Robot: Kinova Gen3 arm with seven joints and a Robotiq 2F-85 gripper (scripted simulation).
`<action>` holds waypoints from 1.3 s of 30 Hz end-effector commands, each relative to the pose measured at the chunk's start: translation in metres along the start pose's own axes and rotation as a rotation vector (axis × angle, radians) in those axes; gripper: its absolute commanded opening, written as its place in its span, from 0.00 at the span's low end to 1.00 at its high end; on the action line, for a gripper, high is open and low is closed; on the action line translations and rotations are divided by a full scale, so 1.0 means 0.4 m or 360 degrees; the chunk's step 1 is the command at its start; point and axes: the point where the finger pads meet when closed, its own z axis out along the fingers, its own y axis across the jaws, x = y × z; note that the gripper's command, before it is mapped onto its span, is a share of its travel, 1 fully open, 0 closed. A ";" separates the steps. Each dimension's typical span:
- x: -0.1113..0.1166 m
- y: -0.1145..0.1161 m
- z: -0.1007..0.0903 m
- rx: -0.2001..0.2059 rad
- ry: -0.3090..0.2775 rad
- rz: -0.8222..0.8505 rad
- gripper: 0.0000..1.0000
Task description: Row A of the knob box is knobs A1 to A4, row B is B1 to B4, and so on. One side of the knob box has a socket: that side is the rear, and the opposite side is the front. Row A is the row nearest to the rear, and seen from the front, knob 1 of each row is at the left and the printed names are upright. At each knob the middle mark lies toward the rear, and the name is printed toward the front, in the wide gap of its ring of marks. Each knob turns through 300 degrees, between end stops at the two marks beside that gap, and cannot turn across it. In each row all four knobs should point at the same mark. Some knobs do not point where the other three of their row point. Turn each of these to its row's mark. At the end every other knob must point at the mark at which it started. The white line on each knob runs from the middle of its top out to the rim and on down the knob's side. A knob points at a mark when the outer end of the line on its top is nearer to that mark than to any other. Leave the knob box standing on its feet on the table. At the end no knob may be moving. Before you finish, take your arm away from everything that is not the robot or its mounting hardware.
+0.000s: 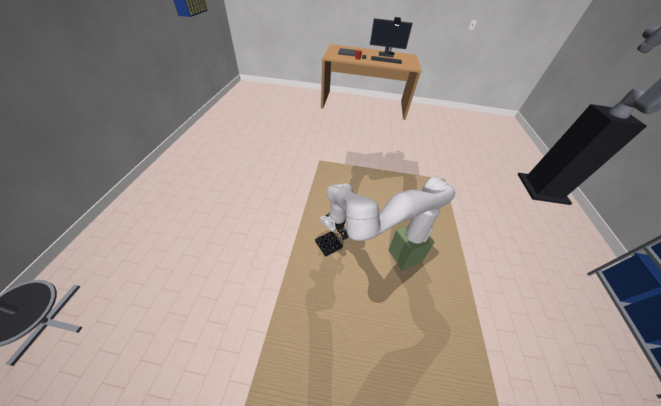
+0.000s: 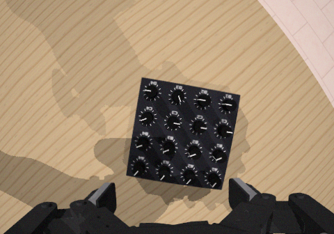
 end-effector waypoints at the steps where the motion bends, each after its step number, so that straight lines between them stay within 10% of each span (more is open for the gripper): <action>1: -0.001 0.001 0.002 0.0014 0.0029 0.0077 1.00; 39: -0.008 0.021 0.018 0.0025 0.0086 0.0226 1.00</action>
